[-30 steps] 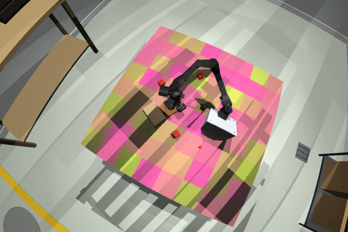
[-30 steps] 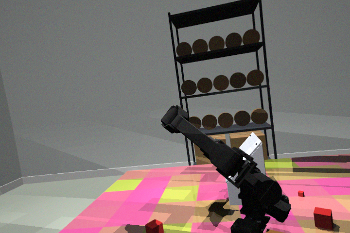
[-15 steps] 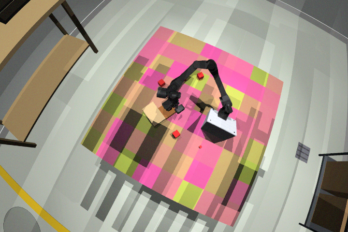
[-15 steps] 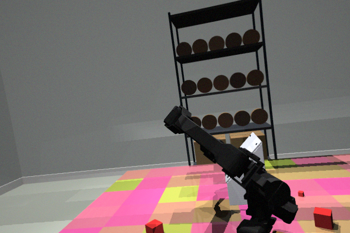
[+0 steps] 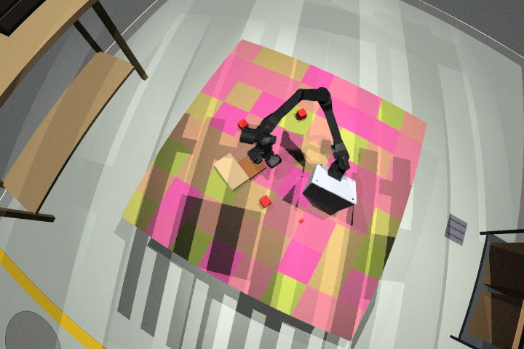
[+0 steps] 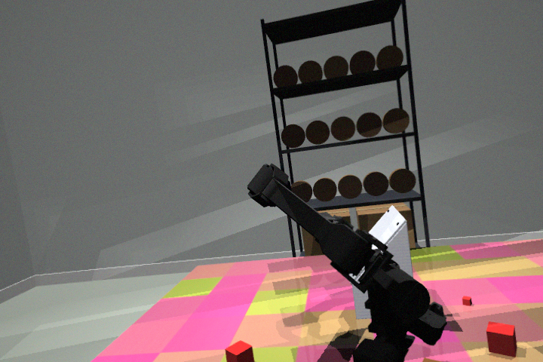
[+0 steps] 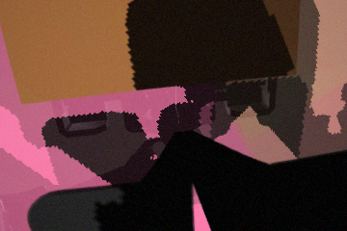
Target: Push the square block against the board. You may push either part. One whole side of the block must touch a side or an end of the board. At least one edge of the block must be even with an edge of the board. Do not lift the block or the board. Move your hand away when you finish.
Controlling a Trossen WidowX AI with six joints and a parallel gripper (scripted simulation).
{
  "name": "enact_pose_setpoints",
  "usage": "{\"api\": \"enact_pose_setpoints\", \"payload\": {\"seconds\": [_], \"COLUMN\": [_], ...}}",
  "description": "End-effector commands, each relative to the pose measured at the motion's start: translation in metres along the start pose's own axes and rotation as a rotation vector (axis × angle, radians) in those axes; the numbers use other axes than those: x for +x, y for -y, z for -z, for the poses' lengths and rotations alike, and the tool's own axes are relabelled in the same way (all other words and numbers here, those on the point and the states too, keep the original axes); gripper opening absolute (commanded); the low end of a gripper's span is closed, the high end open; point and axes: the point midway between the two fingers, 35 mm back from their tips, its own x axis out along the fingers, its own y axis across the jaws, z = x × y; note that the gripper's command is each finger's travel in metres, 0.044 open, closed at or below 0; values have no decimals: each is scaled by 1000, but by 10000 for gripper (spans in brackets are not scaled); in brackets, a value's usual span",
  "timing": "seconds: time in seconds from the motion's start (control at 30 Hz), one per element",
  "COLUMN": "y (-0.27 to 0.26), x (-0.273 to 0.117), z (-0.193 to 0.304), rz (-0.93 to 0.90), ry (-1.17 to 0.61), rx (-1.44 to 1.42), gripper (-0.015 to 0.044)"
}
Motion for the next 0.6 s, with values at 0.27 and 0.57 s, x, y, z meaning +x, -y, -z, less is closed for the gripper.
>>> {"api": "enact_pose_setpoints", "payload": {"seconds": [0.27, 0.57], "y": [-1, -1], "x": [1, -51], "z": [20, 20], "rz": [2, 1], "ry": [-7, -6], "rx": [-7, -6], "gripper": [0, 0]}}
